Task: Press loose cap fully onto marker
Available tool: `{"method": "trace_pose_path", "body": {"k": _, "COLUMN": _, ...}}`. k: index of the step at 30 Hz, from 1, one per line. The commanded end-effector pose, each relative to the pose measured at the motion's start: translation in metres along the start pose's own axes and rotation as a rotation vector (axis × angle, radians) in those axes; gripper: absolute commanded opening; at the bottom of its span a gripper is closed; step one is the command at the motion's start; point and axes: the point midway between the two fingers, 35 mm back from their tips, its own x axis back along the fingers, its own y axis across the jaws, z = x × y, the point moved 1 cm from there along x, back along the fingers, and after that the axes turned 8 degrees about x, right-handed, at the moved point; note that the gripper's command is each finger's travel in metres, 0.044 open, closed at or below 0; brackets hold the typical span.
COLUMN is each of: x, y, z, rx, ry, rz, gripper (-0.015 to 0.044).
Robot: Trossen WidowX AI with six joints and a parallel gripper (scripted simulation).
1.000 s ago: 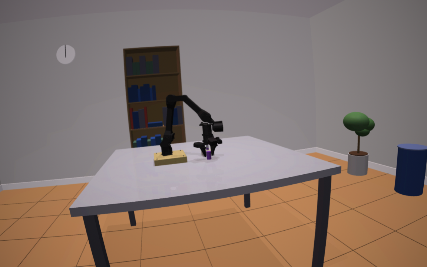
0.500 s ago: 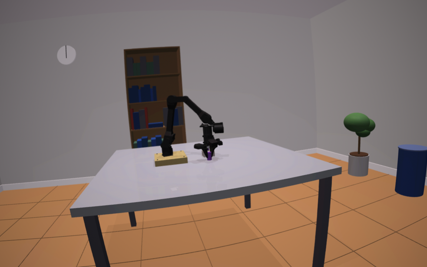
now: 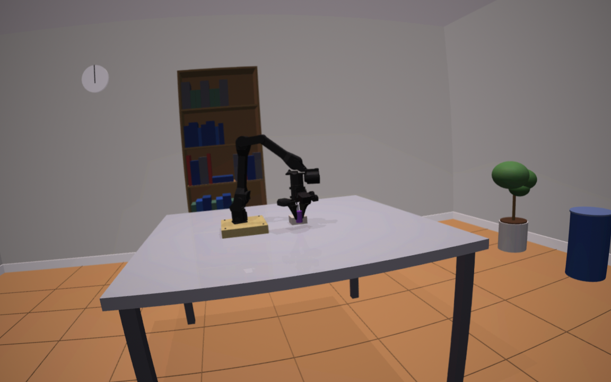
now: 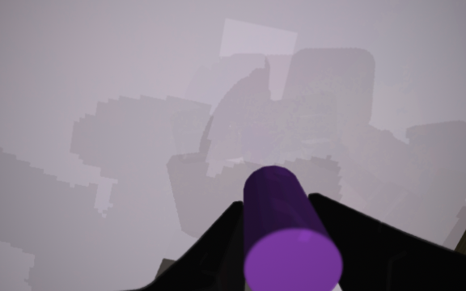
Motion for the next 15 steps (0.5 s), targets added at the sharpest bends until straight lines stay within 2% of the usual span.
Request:
{"method": "trace_pose_path", "body": {"k": 1, "x": 0.015, "y": 0.001, "z": 0.000, "rx": 0.002, "ry": -0.002, "rz": -0.006, "gripper": 0.0000}}
{"method": "trace_pose_path", "body": {"k": 15, "x": 0.037, "y": 0.013, "z": 0.012, "rx": 0.002, "ry": 0.000, "rz": -0.008, "gripper": 0.0000}}
